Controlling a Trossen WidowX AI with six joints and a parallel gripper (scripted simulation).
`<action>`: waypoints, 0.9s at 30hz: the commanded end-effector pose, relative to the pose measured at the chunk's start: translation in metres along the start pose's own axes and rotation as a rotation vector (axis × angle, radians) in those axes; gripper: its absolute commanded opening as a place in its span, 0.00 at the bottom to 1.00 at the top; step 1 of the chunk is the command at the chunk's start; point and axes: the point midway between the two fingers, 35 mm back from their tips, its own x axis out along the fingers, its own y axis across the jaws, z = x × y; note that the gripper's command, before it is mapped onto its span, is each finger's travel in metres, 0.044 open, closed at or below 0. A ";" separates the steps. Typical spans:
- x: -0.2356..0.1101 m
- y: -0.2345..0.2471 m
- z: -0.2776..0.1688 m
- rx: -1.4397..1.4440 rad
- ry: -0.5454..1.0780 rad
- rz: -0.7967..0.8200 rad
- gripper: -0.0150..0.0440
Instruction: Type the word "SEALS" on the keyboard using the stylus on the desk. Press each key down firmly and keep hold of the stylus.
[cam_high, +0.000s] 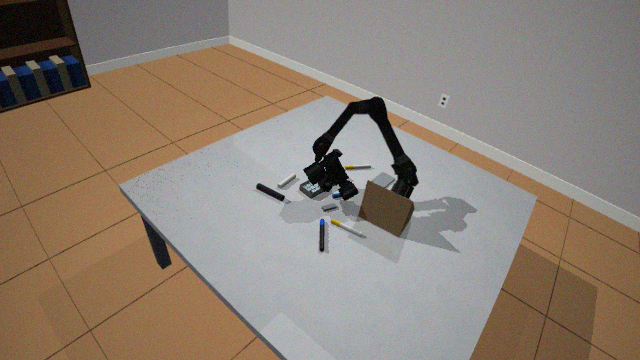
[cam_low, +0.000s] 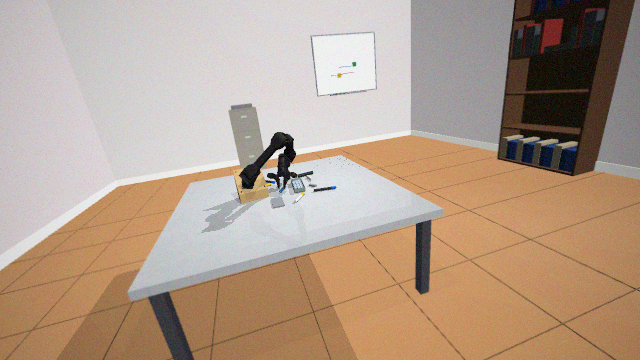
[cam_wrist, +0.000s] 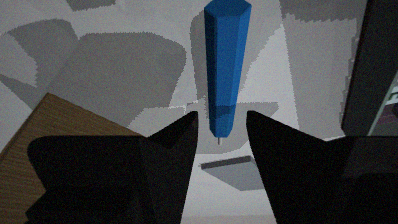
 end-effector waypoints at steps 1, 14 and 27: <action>0.003 0.000 0.002 -0.006 0.000 -0.005 0.51; 0.008 0.000 0.004 0.000 0.001 0.000 0.29; -0.002 0.000 0.000 -0.001 0.000 0.000 0.25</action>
